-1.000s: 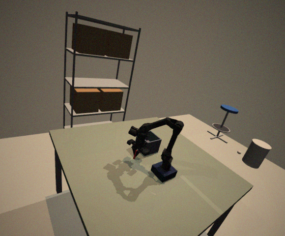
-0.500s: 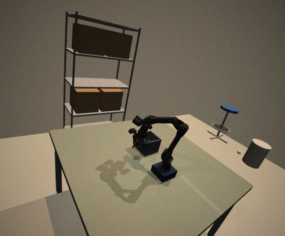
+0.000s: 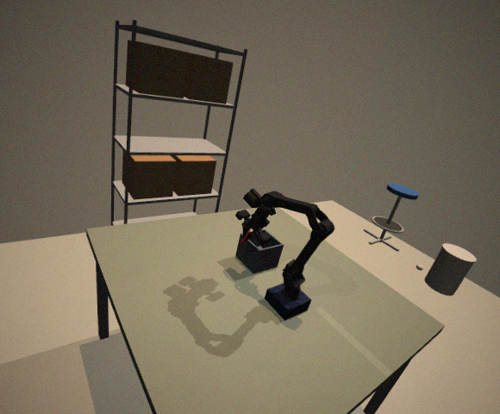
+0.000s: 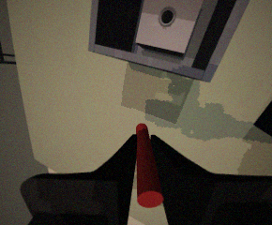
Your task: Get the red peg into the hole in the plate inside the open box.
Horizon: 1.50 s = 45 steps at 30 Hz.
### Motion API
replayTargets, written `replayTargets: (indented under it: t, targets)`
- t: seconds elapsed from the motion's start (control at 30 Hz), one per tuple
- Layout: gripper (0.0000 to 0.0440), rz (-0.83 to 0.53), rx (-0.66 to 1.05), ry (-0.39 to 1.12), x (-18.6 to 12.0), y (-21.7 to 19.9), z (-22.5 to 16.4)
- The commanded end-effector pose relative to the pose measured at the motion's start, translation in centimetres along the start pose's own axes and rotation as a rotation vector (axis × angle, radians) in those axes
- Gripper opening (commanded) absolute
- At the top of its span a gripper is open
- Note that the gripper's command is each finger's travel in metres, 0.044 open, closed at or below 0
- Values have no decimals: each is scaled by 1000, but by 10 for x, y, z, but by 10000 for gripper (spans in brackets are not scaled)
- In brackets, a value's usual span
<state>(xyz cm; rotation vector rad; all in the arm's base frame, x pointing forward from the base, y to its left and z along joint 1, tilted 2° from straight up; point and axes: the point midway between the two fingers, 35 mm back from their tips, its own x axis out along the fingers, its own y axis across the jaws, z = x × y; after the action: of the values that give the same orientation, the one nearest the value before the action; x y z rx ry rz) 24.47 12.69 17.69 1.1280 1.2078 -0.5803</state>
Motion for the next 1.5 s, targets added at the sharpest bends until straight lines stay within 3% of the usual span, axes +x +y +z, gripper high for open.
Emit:
replayTargets:
  t: [0.0, 0.83, 1.47]
  targets:
    - [0, -3, 7, -25, -3, 1, 11]
    - [0, -120, 103, -113, -1, -8, 93]
    - [0, -203, 127, -89, 33, -18, 132]
